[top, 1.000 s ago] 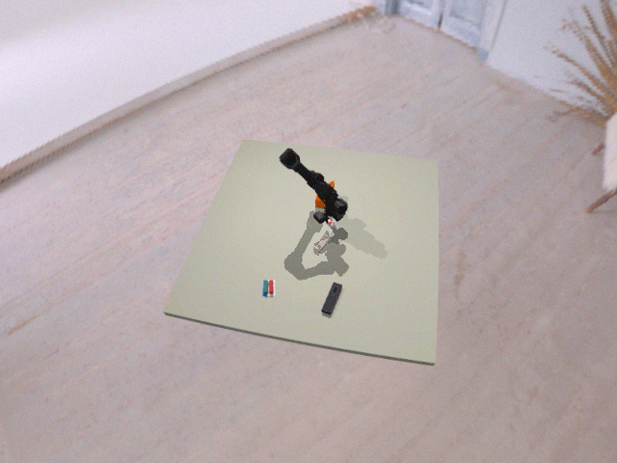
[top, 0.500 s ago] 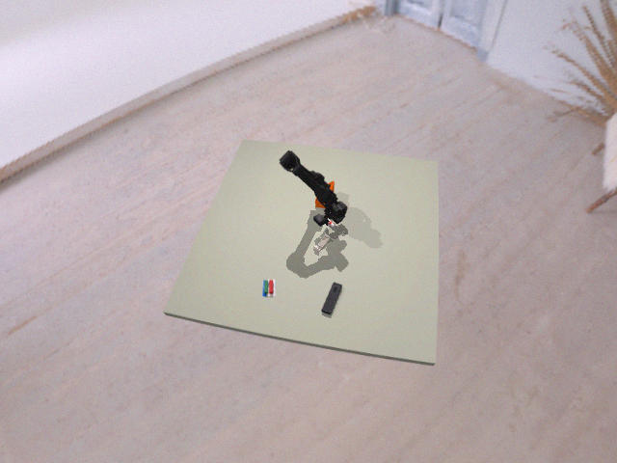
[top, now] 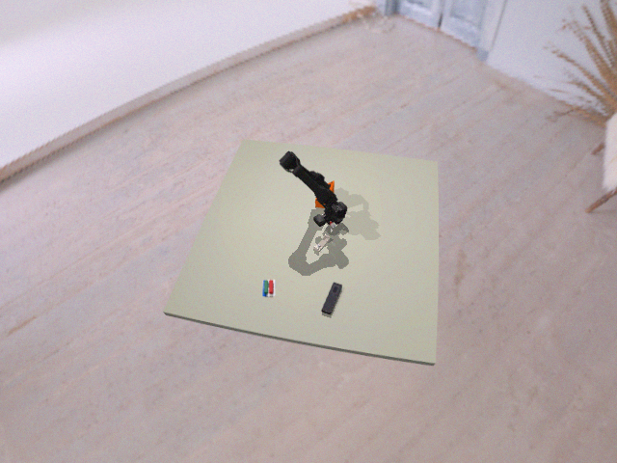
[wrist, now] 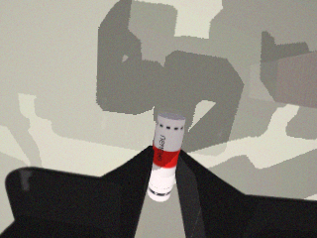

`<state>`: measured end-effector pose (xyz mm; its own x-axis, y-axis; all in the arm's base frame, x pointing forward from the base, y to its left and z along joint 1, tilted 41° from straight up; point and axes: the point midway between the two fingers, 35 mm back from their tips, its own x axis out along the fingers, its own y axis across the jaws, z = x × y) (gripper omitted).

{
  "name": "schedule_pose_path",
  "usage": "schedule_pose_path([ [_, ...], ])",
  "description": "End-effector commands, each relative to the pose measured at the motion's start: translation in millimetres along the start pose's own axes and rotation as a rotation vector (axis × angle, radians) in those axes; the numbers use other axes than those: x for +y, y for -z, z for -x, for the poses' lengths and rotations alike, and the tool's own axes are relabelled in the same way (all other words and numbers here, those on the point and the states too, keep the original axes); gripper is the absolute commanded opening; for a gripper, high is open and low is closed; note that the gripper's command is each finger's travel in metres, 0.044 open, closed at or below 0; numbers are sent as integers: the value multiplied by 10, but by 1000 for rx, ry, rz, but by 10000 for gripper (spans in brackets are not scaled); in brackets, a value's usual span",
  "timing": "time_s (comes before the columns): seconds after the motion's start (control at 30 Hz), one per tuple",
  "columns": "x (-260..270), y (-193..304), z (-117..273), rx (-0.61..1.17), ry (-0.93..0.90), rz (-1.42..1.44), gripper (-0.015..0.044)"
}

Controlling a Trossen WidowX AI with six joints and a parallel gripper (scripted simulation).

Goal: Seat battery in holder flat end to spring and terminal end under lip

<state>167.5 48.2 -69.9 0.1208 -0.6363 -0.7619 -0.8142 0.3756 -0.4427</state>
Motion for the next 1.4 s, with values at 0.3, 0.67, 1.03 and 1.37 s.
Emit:
schedule_pose_path([
  [0.3,3,-3,497,1,1,5,61],
  [0.67,-445,-403,649,-5,-3,-527,61],
  [1.03,-1063,-730,763,-18,-7,-1186,61],
  [1.37,-1198,-776,712,8,-38,-1328,61],
])
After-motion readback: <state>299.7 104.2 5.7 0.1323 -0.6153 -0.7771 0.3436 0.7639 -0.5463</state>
